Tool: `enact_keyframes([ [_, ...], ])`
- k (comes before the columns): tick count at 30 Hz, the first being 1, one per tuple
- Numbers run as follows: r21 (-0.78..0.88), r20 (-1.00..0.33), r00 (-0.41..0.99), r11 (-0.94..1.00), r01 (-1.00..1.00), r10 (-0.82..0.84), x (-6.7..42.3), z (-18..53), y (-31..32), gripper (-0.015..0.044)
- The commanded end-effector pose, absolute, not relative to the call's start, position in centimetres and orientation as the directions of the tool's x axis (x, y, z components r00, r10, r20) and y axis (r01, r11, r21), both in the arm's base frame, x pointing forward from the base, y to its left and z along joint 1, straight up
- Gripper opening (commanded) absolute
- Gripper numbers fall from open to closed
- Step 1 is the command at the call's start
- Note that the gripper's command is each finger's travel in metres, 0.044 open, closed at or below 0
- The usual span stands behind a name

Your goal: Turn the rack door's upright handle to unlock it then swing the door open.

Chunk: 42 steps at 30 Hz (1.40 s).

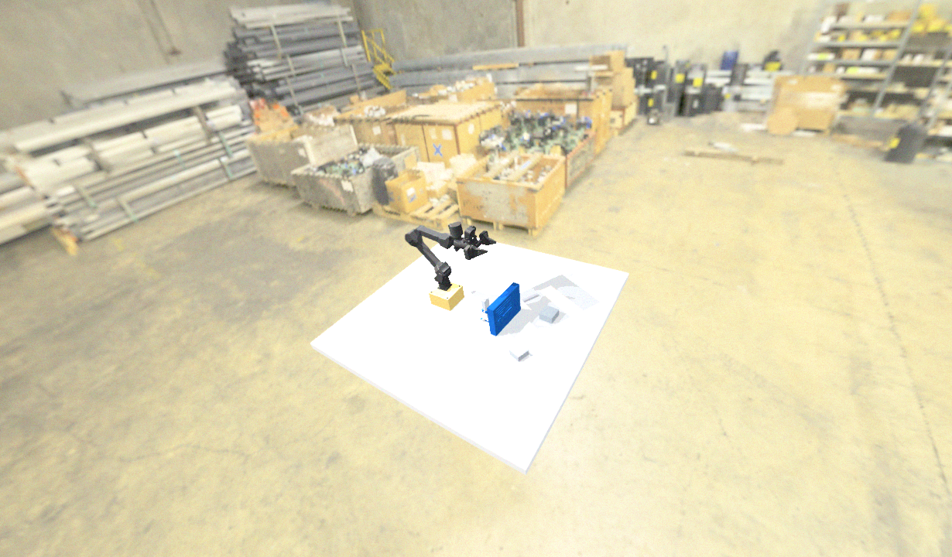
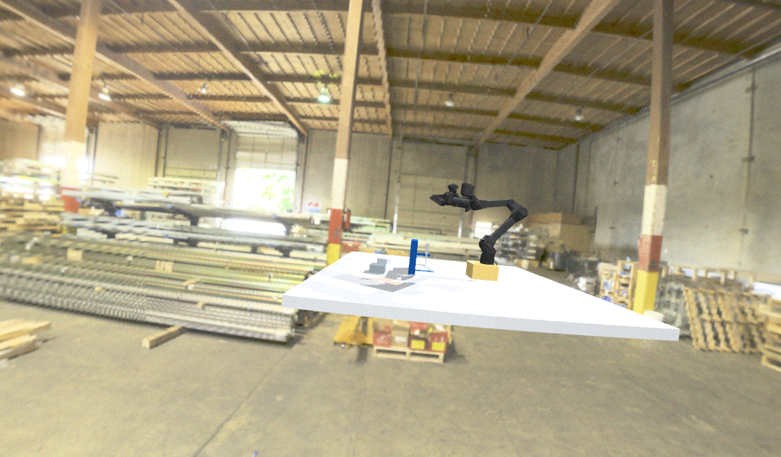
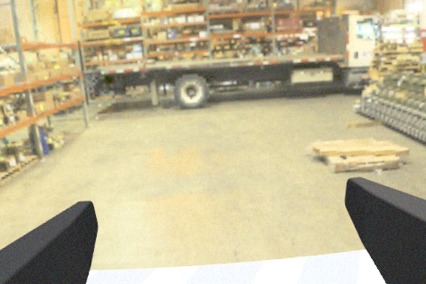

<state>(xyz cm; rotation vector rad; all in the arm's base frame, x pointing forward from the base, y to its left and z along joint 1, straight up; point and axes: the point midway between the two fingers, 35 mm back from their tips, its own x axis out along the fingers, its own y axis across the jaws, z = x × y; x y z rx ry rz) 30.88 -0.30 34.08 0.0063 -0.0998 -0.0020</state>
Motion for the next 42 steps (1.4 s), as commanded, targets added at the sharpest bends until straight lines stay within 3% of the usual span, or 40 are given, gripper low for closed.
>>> enact_keyframes([
  [1,0.006,0.095,0.995,1.000,0.002,-0.003,30.9,34.0,-0.3,0.0374],
  [4,0.001,0.028,1.000,1.000,0.014,-0.014,31.8,33.2,-0.7,0.0295],
  [22,-0.039,-0.470,0.879,0.996,0.074,-0.084,36.0,26.1,-3.7,0.0295],
  [42,-0.047,-0.875,0.476,0.994,0.098,-0.088,35.7,18.6,-6.9,0.0295],
])
